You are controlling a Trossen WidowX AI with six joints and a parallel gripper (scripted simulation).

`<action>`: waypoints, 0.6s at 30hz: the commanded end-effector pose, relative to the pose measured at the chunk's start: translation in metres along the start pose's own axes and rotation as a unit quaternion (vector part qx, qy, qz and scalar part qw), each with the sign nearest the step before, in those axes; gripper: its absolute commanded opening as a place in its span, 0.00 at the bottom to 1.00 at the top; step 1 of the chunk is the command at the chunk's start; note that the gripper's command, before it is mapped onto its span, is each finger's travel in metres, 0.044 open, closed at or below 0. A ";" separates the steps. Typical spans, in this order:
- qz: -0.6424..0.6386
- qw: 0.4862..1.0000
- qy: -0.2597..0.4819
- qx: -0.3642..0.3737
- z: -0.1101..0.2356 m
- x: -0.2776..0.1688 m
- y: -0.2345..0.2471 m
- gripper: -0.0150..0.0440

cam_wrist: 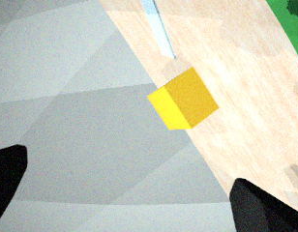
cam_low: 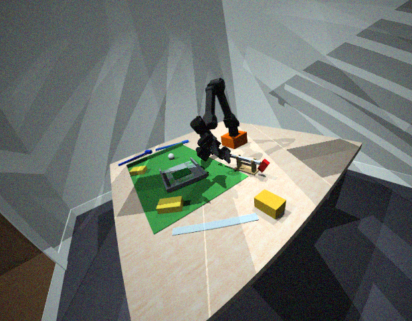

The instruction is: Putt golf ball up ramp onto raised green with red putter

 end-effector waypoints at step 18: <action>0.649 0.705 0.012 -0.287 0.049 -0.032 -0.026 1.00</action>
Point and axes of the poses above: the point midway between the two fingers, 35 mm back from their tips, its own z axis back along the fingers, its own y axis across the jaws, x = y × z, the point moved 10 cm from there along z, back along the fingers, and after that the axes turned 1 degree about -z, right-handed, at the moved point
